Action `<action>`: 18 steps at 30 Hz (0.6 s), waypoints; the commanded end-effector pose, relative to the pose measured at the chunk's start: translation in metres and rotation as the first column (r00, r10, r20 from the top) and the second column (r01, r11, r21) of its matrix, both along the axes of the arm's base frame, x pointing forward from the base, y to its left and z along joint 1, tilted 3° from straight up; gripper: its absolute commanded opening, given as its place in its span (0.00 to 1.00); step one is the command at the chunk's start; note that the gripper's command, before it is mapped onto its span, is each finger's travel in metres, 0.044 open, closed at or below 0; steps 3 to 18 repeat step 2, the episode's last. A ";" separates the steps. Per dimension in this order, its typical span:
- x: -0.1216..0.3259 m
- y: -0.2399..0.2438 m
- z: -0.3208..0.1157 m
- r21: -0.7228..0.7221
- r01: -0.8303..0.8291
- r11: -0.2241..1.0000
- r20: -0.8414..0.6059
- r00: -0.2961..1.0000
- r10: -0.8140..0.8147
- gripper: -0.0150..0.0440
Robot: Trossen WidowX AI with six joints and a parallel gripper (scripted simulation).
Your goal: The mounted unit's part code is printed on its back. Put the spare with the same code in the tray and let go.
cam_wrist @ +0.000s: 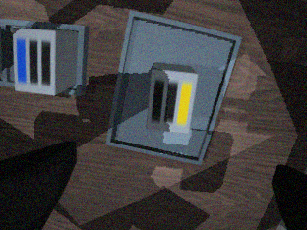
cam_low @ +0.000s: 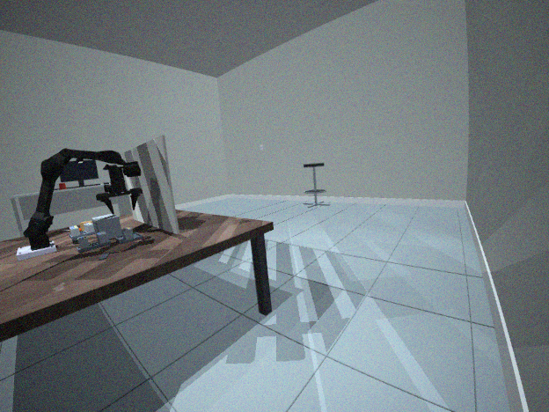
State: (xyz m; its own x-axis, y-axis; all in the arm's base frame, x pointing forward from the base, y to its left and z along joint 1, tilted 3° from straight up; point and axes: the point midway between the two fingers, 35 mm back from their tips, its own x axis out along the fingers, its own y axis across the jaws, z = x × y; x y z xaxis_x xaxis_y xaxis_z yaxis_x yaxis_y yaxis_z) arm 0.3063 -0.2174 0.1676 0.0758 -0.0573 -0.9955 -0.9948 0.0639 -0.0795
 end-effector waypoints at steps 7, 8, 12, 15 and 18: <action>0.000 0.000 0.000 -0.001 0.000 1.000 0.001 1.000 0.000 1.00; 0.000 0.000 0.000 -0.001 0.000 1.000 0.001 1.000 0.000 1.00; 0.000 0.000 0.000 -0.001 0.000 1.000 0.001 1.000 0.000 1.00; 0.000 0.000 0.000 -0.001 0.000 1.000 0.001 1.000 0.000 1.00; 0.000 0.000 0.000 -0.001 0.000 1.000 0.001 1.000 0.000 1.00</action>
